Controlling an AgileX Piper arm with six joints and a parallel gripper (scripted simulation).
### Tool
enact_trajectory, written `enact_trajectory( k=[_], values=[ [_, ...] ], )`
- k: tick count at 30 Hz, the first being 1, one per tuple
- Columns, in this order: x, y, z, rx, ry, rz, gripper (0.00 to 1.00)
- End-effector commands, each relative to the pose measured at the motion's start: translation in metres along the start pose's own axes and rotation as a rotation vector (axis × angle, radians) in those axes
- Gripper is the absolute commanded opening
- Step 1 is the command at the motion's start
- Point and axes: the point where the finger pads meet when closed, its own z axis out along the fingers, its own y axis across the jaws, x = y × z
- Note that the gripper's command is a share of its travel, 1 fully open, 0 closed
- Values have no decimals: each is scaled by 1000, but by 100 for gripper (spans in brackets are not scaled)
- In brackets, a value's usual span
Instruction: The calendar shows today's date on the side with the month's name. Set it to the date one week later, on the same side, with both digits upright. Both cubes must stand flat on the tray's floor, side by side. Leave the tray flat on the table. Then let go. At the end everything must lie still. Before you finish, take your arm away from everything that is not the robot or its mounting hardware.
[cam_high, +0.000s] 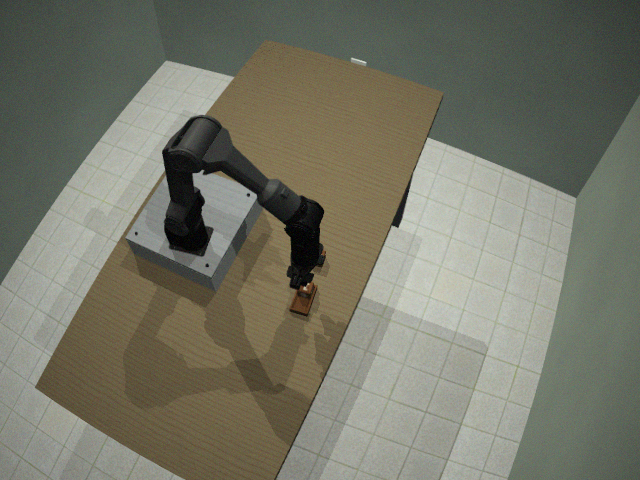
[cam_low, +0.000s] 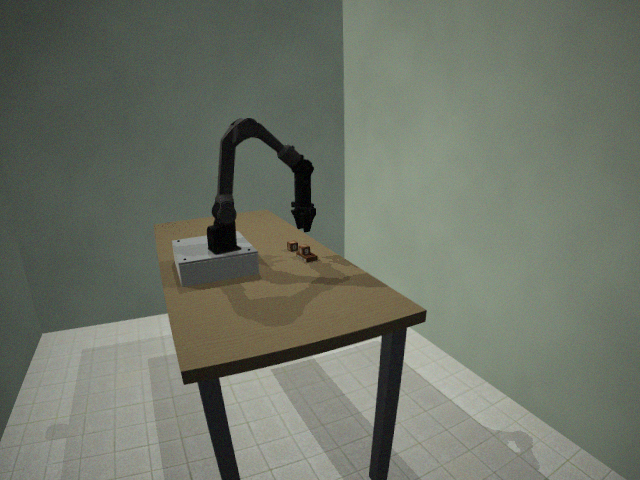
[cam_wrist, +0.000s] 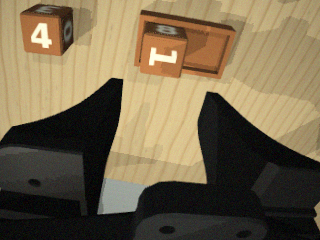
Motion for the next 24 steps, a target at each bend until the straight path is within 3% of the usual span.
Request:
enact_trajectory(
  k=[1,24],
  values=[
    [0,0,-1,0,-5,1,62],
    [0,0,1,-1,-2,1,62]
  ],
)
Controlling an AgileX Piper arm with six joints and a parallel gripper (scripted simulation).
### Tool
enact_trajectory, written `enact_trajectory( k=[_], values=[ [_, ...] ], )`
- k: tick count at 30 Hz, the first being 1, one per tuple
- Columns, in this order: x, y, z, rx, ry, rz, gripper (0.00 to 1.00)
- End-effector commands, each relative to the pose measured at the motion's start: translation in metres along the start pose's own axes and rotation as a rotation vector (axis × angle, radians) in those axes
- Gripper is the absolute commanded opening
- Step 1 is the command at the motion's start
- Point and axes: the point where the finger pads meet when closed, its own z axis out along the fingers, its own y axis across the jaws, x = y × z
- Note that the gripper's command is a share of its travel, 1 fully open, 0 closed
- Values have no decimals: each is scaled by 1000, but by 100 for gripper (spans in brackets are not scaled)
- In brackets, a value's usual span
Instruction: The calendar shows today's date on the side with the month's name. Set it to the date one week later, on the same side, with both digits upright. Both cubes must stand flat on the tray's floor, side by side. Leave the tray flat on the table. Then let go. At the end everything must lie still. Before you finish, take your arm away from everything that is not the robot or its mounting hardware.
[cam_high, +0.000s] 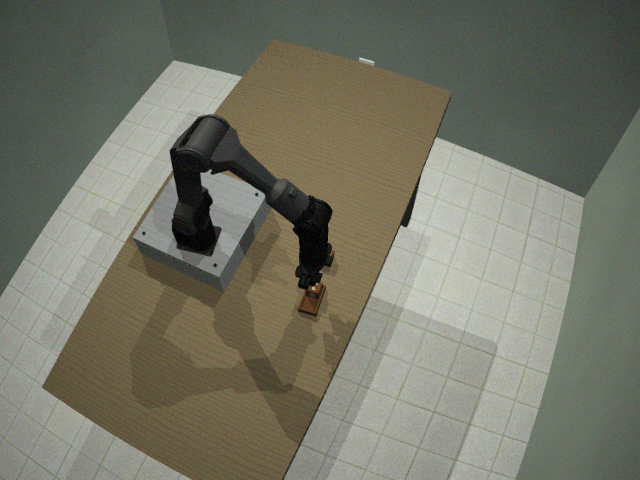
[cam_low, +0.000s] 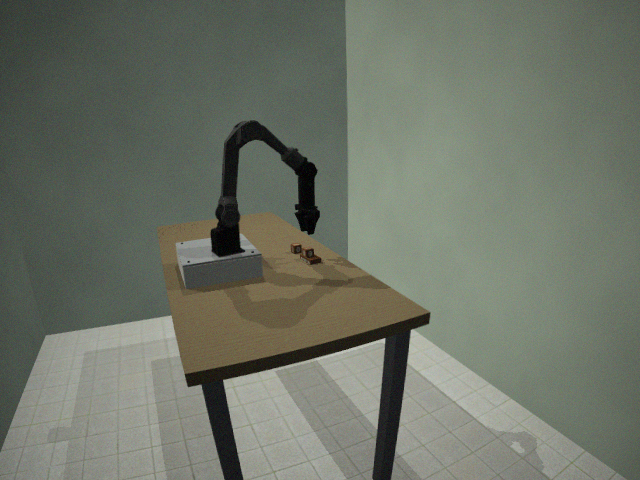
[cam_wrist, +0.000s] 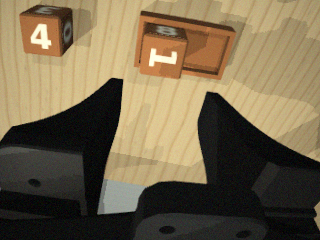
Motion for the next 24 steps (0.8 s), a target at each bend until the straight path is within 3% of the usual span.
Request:
enact_trajectory(
  k=[1,24],
  values=[
    [0,0,1,-1,1,1,62],
    [1,-1,27,-1,3,0,62]
  ],
)
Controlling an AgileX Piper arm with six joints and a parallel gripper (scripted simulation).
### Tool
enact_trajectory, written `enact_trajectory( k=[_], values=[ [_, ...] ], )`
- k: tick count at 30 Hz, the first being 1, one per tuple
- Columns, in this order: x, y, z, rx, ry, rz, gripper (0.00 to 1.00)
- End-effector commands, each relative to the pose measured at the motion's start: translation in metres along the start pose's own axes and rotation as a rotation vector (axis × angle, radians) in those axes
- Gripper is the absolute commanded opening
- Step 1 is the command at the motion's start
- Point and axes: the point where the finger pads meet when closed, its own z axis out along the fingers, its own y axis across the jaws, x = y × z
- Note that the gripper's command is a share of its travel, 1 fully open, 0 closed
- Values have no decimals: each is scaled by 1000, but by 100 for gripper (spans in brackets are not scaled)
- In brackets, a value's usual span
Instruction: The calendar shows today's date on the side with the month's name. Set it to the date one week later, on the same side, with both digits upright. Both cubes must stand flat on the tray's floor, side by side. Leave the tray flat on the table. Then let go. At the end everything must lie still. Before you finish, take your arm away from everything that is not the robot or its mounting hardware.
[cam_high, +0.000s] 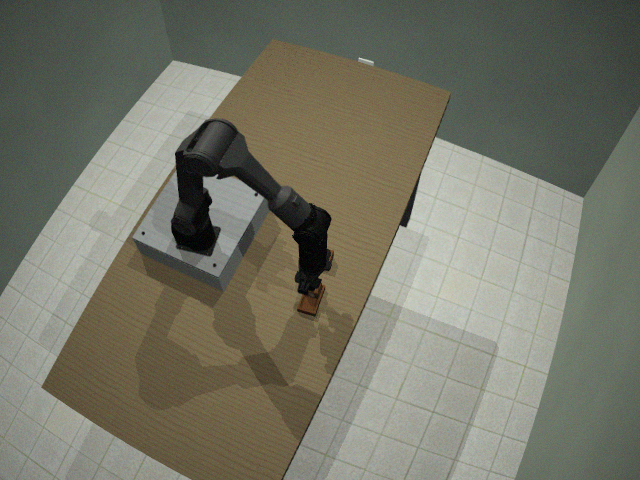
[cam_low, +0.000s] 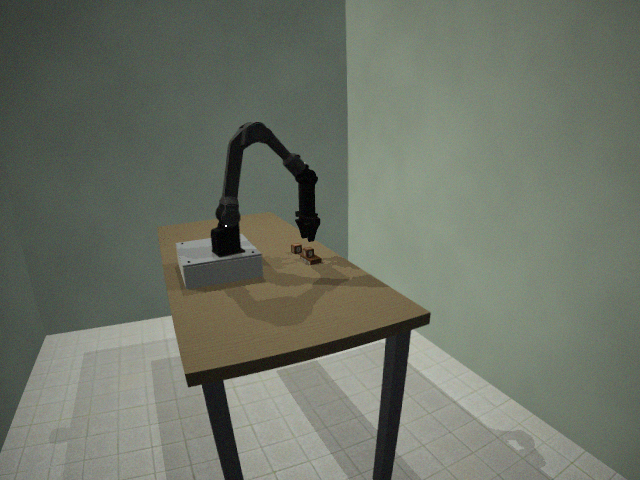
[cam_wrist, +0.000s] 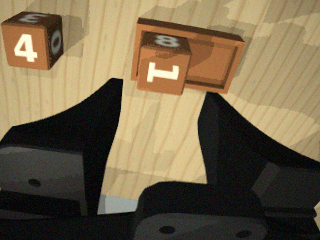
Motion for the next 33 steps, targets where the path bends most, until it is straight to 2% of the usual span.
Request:
enact_trajectory(
  k=[1,18,33],
  values=[
    [0,0,4,0,2,-1,62],
    [0,-1,22,0,1,-1,62],
    [0,-1,26,0,0,-1,62]
  ],
)
